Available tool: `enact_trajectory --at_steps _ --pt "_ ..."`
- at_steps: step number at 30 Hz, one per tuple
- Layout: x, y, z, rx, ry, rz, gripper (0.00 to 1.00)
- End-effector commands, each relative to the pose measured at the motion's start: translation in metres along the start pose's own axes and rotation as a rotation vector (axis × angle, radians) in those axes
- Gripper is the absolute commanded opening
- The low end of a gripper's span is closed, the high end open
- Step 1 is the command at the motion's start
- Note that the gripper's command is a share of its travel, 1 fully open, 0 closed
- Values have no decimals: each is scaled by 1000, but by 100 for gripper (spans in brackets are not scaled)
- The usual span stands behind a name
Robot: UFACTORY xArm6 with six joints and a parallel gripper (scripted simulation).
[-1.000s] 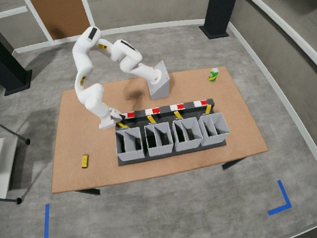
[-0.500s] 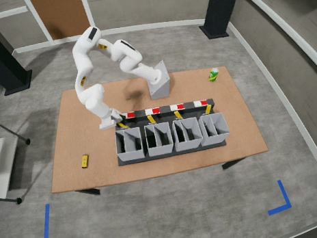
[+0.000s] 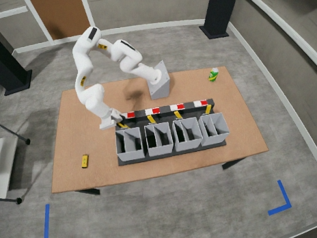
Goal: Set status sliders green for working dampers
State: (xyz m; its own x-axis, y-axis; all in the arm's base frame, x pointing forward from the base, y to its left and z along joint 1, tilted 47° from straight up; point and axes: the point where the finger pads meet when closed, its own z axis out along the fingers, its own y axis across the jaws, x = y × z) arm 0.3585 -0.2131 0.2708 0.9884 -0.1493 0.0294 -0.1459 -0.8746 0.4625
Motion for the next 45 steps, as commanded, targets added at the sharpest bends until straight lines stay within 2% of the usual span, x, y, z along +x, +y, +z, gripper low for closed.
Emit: enact_trajectory --at_steps 1,32,45 --pt "1 0 -1 0 3 0 19" --pt "1 1 -1 2 3 0 19" --pt "1 5 -1 45 3 0 19"
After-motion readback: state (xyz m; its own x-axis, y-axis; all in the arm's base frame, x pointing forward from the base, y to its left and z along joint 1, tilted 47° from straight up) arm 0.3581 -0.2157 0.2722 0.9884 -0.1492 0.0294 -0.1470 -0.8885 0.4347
